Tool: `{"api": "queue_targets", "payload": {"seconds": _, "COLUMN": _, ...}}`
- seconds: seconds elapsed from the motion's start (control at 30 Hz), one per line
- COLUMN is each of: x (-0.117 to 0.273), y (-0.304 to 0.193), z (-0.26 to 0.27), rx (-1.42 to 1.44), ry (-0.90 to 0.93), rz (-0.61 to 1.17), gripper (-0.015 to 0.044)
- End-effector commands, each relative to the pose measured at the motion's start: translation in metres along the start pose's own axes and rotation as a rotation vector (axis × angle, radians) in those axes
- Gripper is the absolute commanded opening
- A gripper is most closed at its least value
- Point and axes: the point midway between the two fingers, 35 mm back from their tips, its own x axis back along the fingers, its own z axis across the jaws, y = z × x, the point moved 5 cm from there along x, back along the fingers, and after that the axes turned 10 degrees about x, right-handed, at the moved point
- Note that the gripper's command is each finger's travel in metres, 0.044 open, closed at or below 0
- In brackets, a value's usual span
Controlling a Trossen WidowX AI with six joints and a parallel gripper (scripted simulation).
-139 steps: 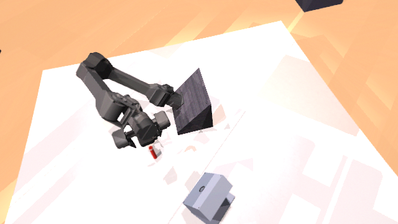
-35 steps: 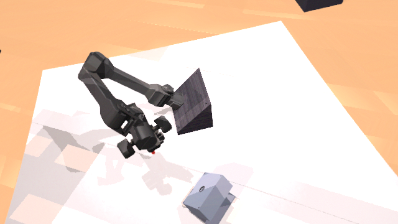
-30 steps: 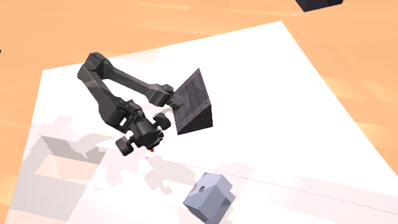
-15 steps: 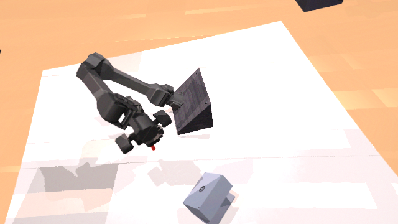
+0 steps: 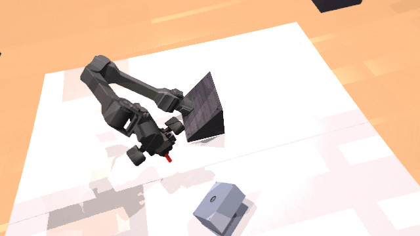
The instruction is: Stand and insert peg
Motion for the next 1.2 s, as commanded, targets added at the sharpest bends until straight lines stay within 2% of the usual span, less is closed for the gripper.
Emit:
{"api": "queue_targets", "payload": {"seconds": 0.0, "x": -0.002, "y": 0.005, "z": 0.001, "rx": 0.021, "ry": 0.013, "rz": -0.040, "gripper": 0.0000}}
{"api": "queue_targets", "payload": {"seconds": 1.17, "x": 0.002, "y": 0.048, "z": -0.004, "rx": 0.145, "ry": 0.012, "rz": -0.380, "gripper": 0.0000}}
